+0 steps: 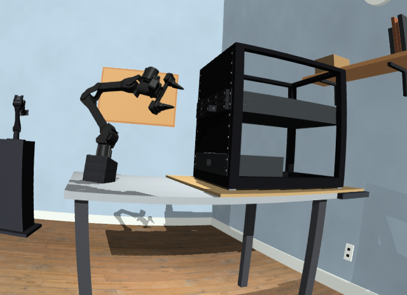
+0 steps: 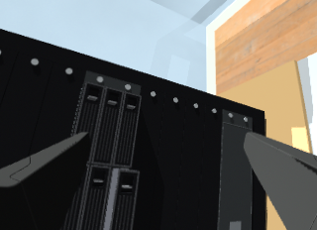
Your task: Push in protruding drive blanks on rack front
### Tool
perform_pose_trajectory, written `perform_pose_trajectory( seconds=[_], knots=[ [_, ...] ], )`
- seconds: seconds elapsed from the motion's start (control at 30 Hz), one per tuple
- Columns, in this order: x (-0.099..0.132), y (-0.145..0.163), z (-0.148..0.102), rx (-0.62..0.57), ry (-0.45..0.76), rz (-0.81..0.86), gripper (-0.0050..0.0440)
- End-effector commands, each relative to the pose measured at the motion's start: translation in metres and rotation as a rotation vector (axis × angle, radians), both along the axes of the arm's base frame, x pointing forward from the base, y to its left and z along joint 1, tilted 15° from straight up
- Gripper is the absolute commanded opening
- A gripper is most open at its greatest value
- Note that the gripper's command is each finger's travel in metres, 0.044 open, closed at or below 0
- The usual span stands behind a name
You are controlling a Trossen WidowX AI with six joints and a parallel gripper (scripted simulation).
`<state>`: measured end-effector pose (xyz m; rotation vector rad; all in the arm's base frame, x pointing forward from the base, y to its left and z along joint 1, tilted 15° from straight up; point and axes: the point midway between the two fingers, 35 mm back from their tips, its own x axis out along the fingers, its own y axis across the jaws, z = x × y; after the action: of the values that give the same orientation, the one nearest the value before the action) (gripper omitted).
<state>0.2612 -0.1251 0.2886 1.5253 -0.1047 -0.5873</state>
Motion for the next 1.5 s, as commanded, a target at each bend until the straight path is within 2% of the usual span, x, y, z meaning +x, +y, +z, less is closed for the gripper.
perform_pose_trajectory(
  seconds=[0.0,0.07,0.57,0.97,1.47],
  knots=[
    [-0.011,0.023,0.003,0.046,-0.098,0.108,0.044],
    [-0.011,0.023,0.003,0.046,-0.098,0.108,0.044],
    [-0.038,0.089,0.014,0.185,-0.366,0.418,0.044],
    [-0.046,0.108,0.018,0.227,-0.446,0.508,0.044],
    [-0.047,0.111,0.018,0.233,-0.457,0.522,0.044]
  ],
)
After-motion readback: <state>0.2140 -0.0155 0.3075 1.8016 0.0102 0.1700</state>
